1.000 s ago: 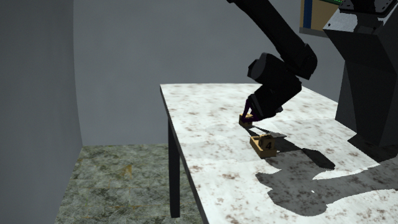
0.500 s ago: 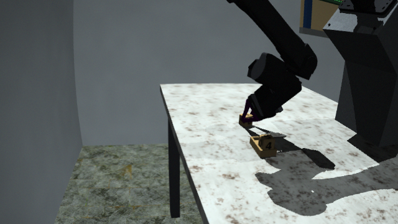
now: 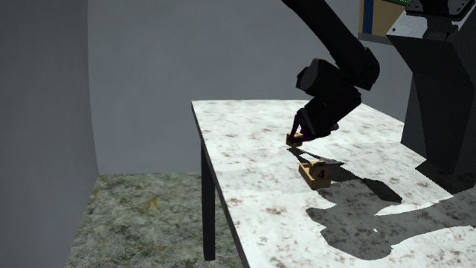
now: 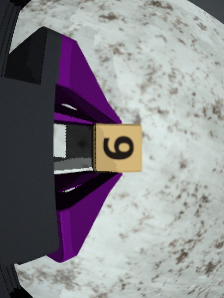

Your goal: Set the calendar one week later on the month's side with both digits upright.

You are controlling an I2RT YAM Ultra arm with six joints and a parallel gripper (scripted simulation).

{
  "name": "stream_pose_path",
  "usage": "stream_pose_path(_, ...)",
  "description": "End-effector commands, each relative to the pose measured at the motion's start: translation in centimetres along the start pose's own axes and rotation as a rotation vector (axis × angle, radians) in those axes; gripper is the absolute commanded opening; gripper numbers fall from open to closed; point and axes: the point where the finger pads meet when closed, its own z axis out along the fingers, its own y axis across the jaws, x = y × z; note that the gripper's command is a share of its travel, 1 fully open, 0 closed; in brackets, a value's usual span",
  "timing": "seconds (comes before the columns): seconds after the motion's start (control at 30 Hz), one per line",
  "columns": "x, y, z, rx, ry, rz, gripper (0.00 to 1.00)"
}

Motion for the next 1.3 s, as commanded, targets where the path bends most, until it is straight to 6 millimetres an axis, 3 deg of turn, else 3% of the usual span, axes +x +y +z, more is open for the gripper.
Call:
stream_pose_path(0.0,-0.8,-0.1,-0.6,0.005,-0.01,0.001,0.26)
stream_pose_path(0.53,-4.3,0.0,-4.2,0.005,-0.01,0.001,0.26)
stream_pose_path(1.03,-4.5,0.0,-4.3,0.005,-0.005,0.0,0.26)
stream_pose_path(1.27,-4.6,0.1,-4.0,0.001,0.134,-0.007,0.26)
